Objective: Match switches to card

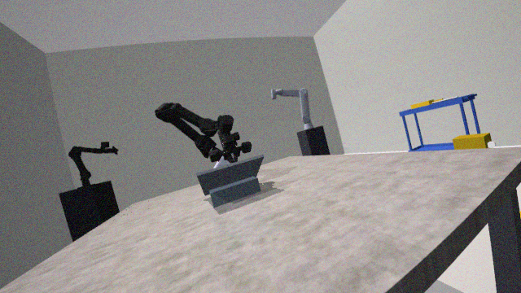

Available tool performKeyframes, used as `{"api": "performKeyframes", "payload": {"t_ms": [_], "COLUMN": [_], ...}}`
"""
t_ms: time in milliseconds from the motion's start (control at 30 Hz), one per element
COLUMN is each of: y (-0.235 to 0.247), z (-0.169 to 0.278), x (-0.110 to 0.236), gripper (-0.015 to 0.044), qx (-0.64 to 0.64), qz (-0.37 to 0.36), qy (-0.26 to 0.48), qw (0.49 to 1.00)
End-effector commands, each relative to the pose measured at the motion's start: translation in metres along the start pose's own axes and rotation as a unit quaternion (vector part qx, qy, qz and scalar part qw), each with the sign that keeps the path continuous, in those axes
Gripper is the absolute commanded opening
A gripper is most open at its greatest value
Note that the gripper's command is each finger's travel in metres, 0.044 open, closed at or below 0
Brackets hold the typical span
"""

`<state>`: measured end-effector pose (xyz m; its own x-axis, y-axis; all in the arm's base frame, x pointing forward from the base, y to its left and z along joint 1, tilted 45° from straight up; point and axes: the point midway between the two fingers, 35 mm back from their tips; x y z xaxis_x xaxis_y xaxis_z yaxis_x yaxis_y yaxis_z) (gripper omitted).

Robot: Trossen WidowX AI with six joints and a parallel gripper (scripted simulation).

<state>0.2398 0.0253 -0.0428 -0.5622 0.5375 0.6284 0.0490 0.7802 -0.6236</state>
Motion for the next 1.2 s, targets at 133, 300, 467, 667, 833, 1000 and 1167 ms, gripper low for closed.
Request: {"api": "performKeyframes", "payload": {"t_ms": [133, 300, 467, 667, 833, 1000, 1167], "y": [-0.001, -0.001, -0.001, -0.001, -0.001, -0.001, -0.001], "z": [0.004, 0.004, 0.004, 0.004, 0.004, 0.004, 0.004], "x": [-0.011, -0.018, -0.023, -0.023, -0.023, -0.023, -0.023], "gripper": [0.0, 0.0, 0.0, 0.0, 0.0, 0.0, 0.0], "qx": [0.005, 0.005, 0.005, 0.005, 0.005, 0.005, 0.005], "qz": [0.001, 0.001, 0.001, 0.001, 0.001, 0.001, 0.001], "qy": [0.004, 0.004, 0.004, 0.004, 0.004, 0.004, 0.004], "qw": [1.0, 1.0, 1.0, 1.0, 1.0, 1.0, 1.0]}}
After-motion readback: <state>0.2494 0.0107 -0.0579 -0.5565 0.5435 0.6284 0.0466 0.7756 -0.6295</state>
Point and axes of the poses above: the point midway between the two fingers, 35 mm back from their tips, its own x axis back along the fingers, its own y axis across the jaws, z = x × y, and after that the axes turned 10 degrees about -x, right-handed
